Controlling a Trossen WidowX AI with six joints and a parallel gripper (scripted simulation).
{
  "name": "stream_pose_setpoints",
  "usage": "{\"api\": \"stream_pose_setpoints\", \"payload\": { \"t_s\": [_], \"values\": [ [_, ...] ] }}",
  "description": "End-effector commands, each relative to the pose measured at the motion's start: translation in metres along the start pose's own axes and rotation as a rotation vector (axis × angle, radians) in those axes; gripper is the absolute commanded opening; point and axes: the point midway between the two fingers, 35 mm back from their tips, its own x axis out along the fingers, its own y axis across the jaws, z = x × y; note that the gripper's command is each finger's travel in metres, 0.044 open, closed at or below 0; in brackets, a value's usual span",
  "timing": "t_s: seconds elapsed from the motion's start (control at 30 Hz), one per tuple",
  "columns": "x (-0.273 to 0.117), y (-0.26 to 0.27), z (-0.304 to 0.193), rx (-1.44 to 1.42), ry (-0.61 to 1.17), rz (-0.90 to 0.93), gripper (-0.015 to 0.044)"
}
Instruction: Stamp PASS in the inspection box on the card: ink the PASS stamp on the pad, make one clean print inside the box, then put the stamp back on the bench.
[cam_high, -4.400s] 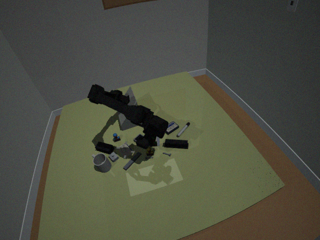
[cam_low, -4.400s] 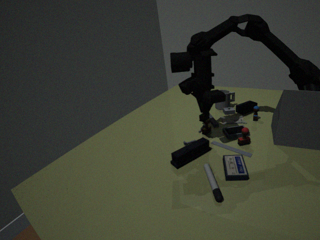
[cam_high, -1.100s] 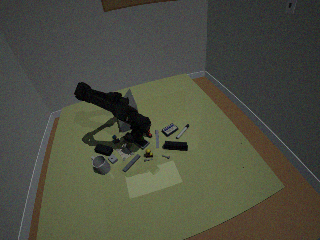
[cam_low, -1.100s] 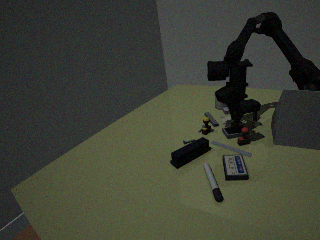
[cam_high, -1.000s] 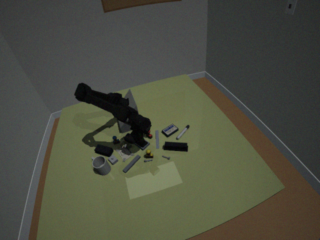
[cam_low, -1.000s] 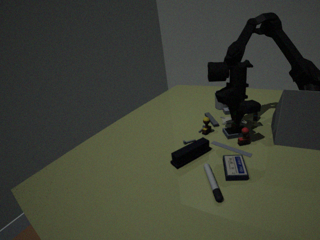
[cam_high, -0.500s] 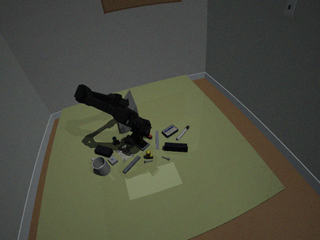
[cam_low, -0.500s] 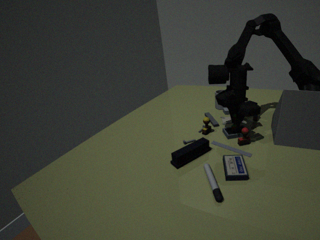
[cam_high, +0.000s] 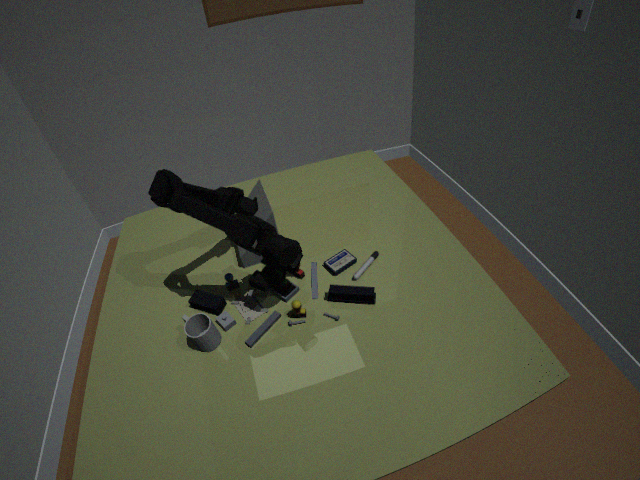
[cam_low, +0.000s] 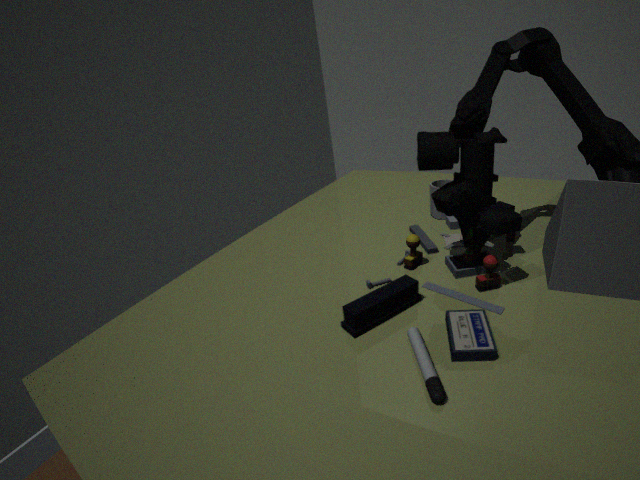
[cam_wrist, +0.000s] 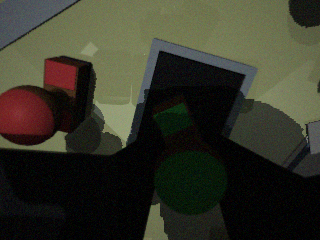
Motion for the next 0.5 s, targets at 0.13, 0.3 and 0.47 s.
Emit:
{"api": "stream_pose_setpoints", "payload": {
  "t_s": [0.13, 0.3, 0.47],
  "values": [
    [0.0023, 0.0000, -0.0010, -0.003, 0.003, -0.005, 0.0000],
    [0.0033, 0.0000, -0.0010, -0.003, 0.003, -0.005, 0.0000],
    [0.0035, 0.0000, -0.0010, -0.003, 0.003, -0.005, 0.0000]
  ]
}}
